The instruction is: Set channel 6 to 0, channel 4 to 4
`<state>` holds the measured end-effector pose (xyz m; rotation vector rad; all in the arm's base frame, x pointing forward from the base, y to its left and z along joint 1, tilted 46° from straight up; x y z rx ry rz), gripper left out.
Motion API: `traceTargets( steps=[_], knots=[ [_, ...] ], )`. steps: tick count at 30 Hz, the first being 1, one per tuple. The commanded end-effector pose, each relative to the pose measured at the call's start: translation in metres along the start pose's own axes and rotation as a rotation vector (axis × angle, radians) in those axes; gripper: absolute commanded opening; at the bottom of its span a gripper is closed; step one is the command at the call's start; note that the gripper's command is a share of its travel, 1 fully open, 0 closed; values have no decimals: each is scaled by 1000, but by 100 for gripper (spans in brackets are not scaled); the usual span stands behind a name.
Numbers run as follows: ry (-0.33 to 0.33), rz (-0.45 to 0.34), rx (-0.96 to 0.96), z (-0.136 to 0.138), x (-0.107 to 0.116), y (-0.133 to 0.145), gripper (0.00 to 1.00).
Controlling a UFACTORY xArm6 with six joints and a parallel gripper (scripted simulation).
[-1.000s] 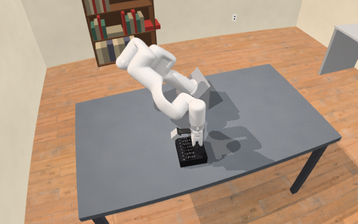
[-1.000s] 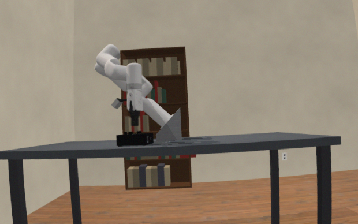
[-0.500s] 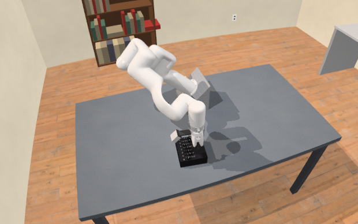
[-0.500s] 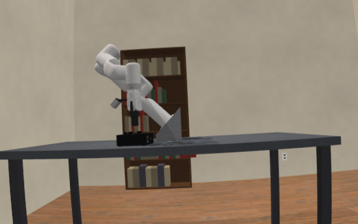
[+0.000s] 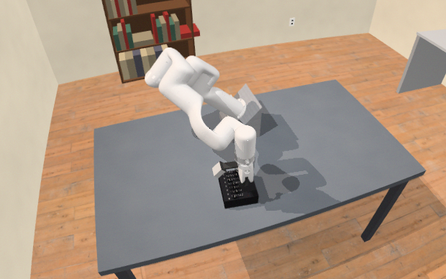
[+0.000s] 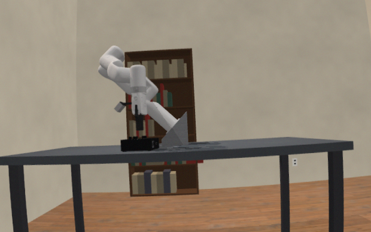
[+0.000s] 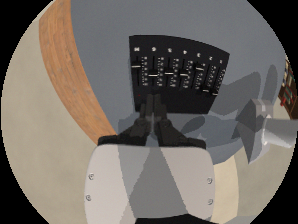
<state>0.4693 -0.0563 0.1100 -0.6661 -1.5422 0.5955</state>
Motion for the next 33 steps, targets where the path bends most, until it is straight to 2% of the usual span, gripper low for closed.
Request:
traceTargets(
  steps=[1,33],
  knots=[
    [-3,-1,-1,-1,1,0,0],
    [-3,-1,-1,-1,-10,0,0]
  ],
)
Point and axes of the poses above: the point where the finger pads meet when closed, its own x axis back along the fingers, its own z axis across the jaws, y = z × x, the point moved 1 cm from there along x, back along the fingers, and after that the axes turned 1 degree about x, right-handed, at the moved point
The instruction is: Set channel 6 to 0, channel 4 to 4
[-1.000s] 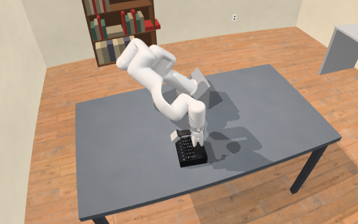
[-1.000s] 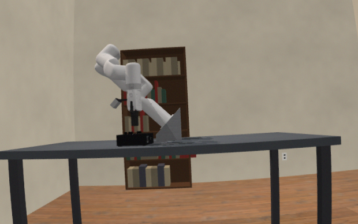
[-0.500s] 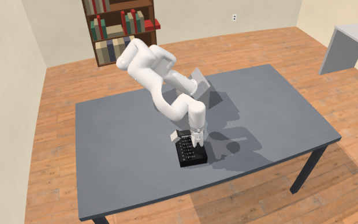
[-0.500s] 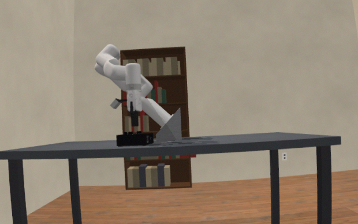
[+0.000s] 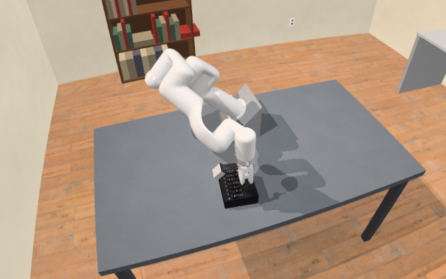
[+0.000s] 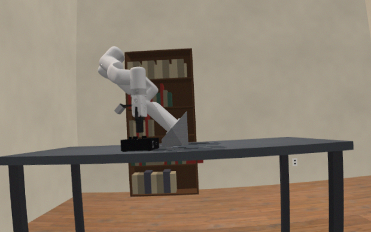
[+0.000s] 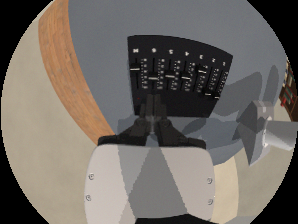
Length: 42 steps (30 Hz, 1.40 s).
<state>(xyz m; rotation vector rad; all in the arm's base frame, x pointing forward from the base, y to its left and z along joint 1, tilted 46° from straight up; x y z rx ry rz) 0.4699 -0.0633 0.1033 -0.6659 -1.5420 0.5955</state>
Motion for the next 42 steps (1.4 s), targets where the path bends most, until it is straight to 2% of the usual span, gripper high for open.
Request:
traceTargets(
  steps=[1,21,42],
  knots=[
    [-3,-1,-1,-1,-1,0,0],
    [-3,-1,-1,-1,-12,0,0],
    [-3,-1,-1,-1,-13,0,0]
  ],
)
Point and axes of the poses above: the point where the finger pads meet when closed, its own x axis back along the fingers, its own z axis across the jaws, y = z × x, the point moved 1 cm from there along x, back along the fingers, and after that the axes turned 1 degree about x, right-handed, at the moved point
